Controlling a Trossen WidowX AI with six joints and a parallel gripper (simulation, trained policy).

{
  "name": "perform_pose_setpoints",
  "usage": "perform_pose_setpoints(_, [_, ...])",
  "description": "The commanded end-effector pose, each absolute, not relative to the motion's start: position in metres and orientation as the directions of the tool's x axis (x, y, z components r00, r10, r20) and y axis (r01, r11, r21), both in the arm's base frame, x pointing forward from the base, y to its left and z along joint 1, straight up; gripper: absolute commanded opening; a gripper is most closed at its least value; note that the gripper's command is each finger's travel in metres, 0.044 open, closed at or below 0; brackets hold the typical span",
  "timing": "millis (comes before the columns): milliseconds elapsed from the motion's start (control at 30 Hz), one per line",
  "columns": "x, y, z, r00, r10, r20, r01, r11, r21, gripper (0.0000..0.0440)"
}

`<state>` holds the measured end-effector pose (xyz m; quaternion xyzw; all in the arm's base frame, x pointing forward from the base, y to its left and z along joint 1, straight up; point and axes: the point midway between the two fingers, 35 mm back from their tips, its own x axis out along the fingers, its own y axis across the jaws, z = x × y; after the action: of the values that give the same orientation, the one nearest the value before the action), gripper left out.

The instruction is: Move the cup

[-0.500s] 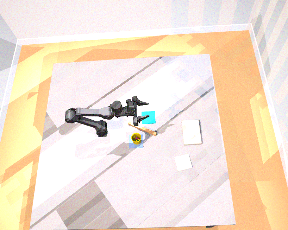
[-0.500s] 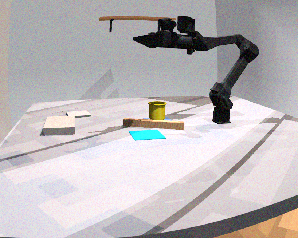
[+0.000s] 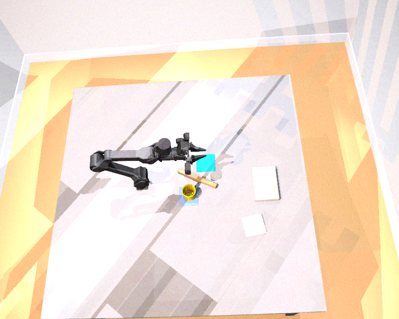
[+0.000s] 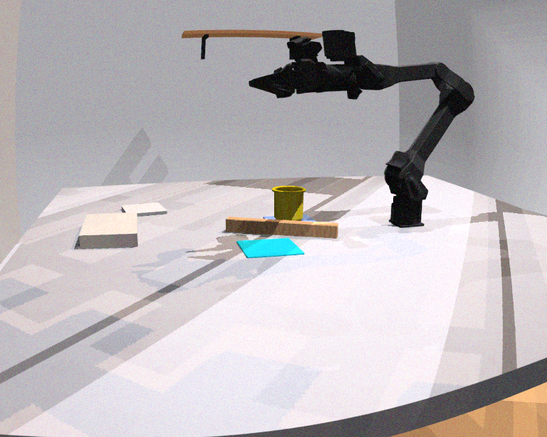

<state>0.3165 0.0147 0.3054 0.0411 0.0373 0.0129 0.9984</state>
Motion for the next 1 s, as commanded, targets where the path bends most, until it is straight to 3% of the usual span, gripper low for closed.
perform_pose_setpoints(0, [0.316, 0.020, 0.301, 0.991, 0.043, -0.129, -0.028, 0.993, 0.117, 0.0073])
perform_pose_setpoints(167, [0.315, 0.029, 0.295, 0.977, 0.071, -0.203, -0.038, 0.986, 0.161, 0.0073])
perform_pose_setpoints(433, [0.313, 0.041, 0.288, 0.942, 0.108, -0.318, -0.034, 0.973, 0.227, 0.0124])
perform_pose_setpoints(967, [0.303, 0.058, 0.269, 0.818, 0.141, -0.557, 0.037, 0.954, 0.296, 0.0109])
